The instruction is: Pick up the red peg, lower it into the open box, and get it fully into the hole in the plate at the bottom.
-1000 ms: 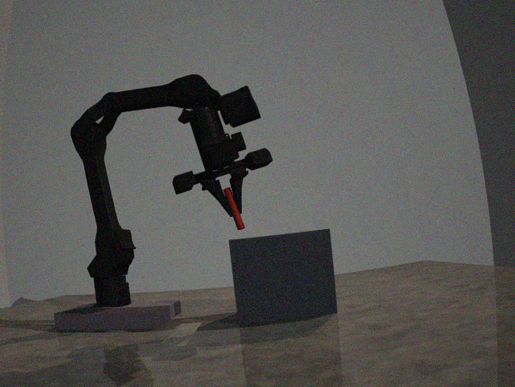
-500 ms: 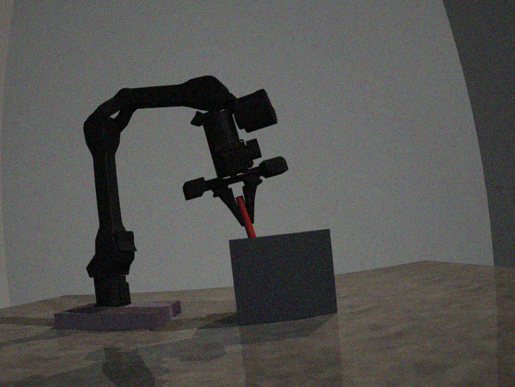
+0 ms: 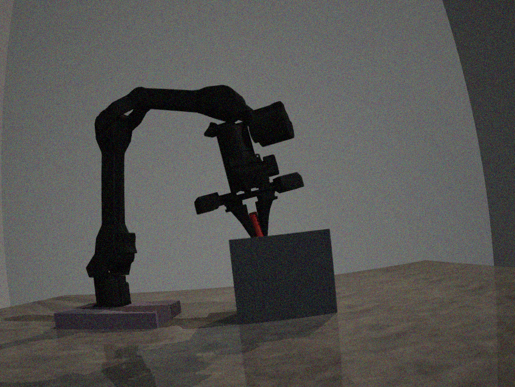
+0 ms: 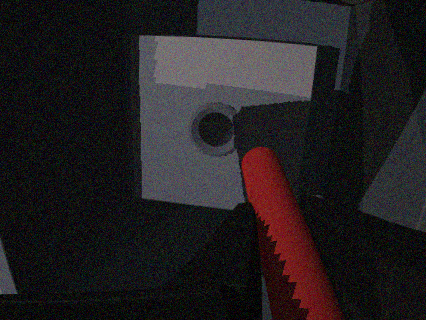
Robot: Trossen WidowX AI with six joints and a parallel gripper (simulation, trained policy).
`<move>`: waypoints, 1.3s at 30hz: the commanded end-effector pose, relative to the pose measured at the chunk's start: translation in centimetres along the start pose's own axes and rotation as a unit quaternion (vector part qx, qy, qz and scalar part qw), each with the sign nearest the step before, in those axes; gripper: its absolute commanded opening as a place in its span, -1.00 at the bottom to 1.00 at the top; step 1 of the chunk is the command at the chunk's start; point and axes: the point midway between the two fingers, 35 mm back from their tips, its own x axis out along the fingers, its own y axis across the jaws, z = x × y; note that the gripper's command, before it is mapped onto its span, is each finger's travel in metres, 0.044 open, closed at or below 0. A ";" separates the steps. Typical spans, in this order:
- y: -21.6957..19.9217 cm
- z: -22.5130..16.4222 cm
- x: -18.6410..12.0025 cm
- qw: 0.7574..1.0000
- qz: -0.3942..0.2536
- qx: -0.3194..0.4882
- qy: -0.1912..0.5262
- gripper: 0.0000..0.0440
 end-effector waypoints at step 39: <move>1.1 1.3 6.7 0.996 -0.030 -0.070 0.056 -0.25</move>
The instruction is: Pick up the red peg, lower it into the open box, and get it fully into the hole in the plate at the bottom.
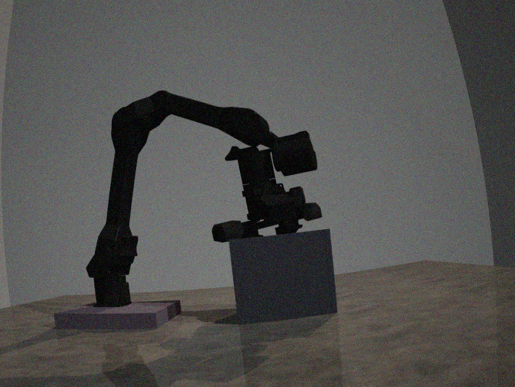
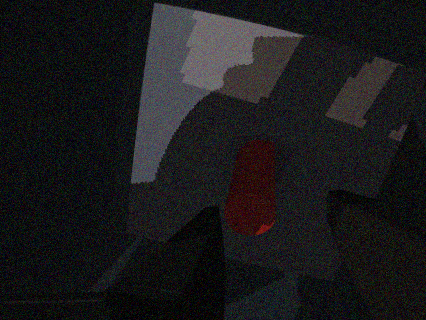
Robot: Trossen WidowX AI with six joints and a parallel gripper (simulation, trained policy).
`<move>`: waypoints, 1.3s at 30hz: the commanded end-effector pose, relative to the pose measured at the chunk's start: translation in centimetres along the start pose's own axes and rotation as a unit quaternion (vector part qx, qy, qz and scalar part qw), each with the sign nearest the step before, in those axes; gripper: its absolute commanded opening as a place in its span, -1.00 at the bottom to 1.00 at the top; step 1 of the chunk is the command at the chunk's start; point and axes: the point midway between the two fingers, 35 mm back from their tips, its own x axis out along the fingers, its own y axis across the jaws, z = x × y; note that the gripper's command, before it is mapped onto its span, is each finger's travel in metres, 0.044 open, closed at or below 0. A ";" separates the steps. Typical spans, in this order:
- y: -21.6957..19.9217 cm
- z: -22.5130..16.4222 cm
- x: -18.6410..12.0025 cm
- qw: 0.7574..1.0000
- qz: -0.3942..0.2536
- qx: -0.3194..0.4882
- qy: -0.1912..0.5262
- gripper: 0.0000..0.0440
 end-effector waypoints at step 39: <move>5.2 4.6 -5.3 0.985 0.157 -0.047 0.056 -0.27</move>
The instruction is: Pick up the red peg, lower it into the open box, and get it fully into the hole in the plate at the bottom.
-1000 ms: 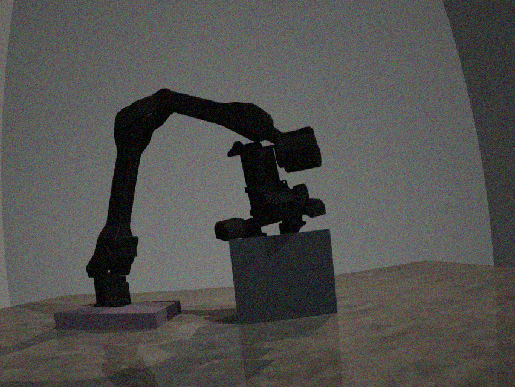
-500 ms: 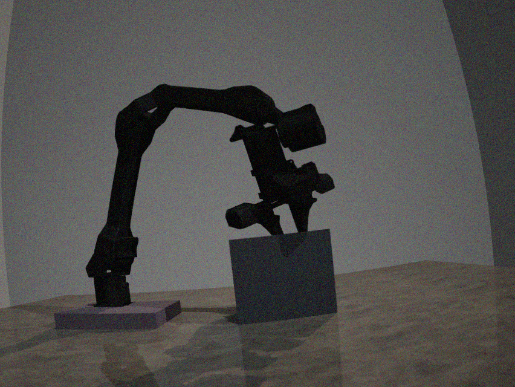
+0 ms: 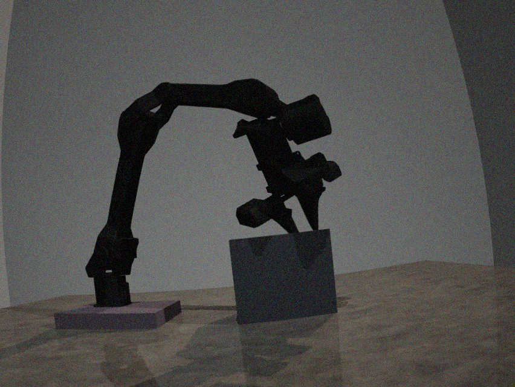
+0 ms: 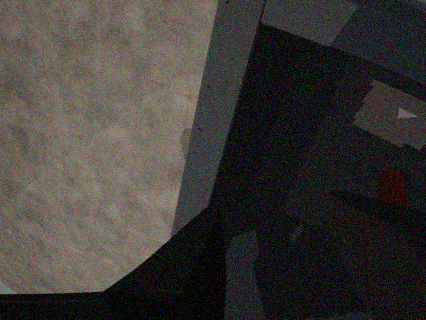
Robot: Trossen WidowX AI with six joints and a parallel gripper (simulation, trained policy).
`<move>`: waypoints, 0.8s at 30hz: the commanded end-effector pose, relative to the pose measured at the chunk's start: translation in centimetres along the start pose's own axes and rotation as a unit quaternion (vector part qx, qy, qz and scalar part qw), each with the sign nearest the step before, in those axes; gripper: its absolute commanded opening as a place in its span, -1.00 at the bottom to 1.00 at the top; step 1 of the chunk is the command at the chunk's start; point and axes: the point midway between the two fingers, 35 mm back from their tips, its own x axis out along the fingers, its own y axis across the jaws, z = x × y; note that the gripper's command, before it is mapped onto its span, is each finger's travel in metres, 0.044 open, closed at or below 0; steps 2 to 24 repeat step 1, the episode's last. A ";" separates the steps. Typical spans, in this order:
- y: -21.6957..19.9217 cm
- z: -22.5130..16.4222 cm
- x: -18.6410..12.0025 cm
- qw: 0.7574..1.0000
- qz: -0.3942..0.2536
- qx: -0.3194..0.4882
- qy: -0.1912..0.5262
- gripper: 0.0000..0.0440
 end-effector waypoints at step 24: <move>0.7 0.7 0.0 1.000 0.018 -0.015 0.001 -0.27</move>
